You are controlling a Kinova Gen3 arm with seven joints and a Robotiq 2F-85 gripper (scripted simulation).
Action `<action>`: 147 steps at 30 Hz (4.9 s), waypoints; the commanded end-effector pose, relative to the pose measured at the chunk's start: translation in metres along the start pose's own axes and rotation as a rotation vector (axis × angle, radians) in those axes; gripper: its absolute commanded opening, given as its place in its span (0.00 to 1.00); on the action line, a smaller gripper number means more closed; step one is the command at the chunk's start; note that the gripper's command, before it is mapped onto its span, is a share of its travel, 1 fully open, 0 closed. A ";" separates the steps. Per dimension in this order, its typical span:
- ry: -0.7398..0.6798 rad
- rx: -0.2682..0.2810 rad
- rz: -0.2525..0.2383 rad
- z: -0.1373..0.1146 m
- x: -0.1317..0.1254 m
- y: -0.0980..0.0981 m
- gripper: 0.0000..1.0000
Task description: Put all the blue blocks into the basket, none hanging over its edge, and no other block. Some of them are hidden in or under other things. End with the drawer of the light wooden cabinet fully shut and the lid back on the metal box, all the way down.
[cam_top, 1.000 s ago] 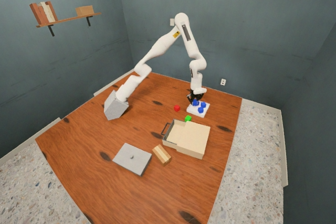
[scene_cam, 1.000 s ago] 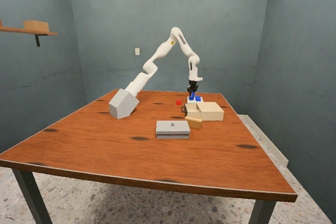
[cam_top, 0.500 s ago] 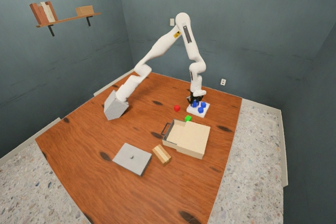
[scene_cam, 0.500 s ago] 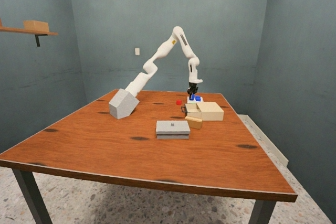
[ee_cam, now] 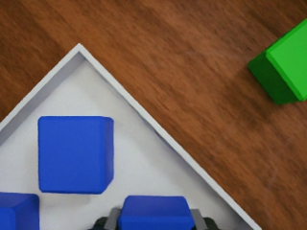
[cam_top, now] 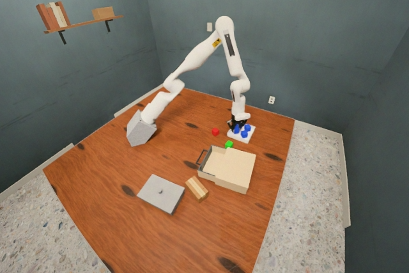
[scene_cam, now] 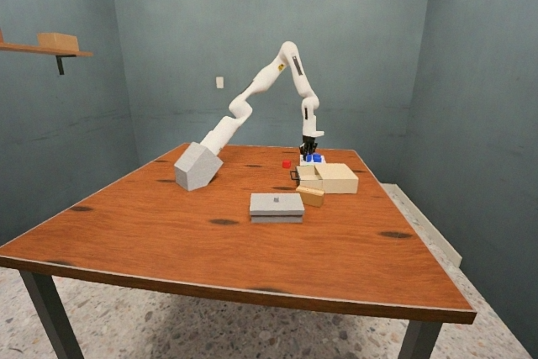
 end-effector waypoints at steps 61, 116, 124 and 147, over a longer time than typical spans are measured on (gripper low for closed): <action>-0.001 -0.009 0.005 0.003 0.002 -0.014 0.10; 0.001 -0.009 0.004 0.003 0.001 -0.003 0.60; 0.001 -0.009 0.004 0.003 0.000 0.014 0.60; 0.002 -0.008 0.004 0.003 0.000 0.053 0.60</action>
Point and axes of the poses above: the point where the finger pads meet when closed, its own y axis back along the fingers, its own x axis across the jaws, z = x × y, the point moved 3 cm from there along y, back along the fingers, and after that the axes turned 8 degrees about -y, right-handed, at the moved point
